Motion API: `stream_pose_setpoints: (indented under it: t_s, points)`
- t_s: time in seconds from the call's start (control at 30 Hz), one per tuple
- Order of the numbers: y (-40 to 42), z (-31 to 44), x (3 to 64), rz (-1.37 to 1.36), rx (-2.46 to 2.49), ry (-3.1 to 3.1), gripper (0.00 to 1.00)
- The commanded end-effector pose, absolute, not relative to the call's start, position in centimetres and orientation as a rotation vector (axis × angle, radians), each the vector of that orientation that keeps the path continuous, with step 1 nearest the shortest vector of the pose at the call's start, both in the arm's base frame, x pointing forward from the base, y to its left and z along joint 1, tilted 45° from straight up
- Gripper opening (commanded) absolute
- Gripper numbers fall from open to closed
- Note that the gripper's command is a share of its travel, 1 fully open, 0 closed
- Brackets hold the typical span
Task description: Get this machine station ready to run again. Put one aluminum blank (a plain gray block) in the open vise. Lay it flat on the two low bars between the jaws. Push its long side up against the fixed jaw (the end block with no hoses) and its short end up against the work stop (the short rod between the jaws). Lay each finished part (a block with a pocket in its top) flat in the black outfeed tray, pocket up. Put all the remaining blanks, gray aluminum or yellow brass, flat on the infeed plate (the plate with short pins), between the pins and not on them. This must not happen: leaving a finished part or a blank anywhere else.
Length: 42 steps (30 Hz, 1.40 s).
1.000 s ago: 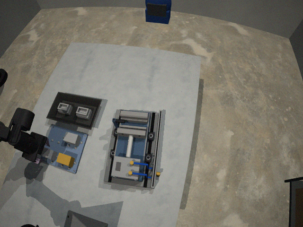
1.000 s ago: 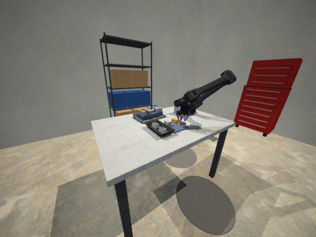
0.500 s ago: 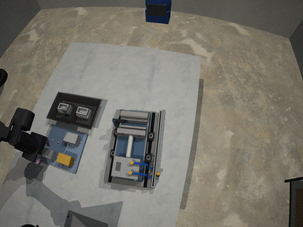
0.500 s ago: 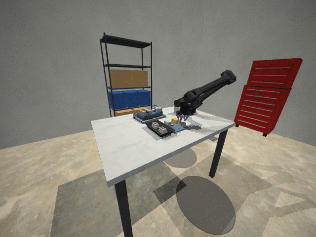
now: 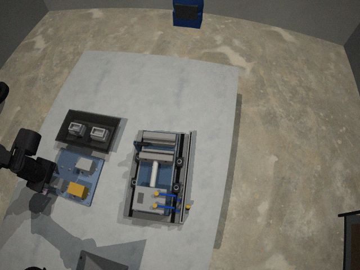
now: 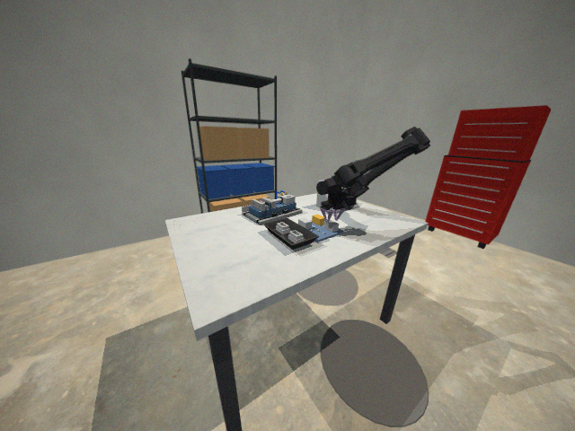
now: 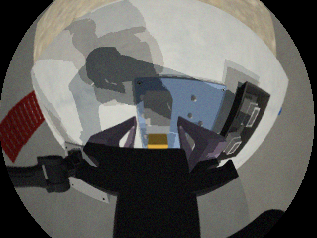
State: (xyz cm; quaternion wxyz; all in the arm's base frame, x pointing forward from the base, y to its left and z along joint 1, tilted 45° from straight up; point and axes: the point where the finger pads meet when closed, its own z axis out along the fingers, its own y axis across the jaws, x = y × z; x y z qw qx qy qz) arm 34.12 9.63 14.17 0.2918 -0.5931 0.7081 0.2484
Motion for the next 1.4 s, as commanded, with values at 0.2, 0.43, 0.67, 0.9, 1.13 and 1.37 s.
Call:
stream_pose_setpoints:
  t_s: [0.2, 0.43, 0.67, 0.9, 1.13, 1.37]
  points:
    - [9.67, 15.04, 35.53, 0.635, -1.588, 1.87, 0.64]
    - [9.75, 14.97, 35.53, 0.639, -1.588, 1.872, 0.64]
    - [9.85, 14.53, 35.04, 0.652, -1.588, 1.881, 0.64]
    - [9.88, 14.45, 34.88, 0.654, -1.588, 1.882, 0.64]
    - [9.89, 14.43, 34.83, 0.655, -1.588, 1.882, 0.64]
    - [9.89, 14.42, 34.81, 0.655, -1.588, 1.882, 0.64]
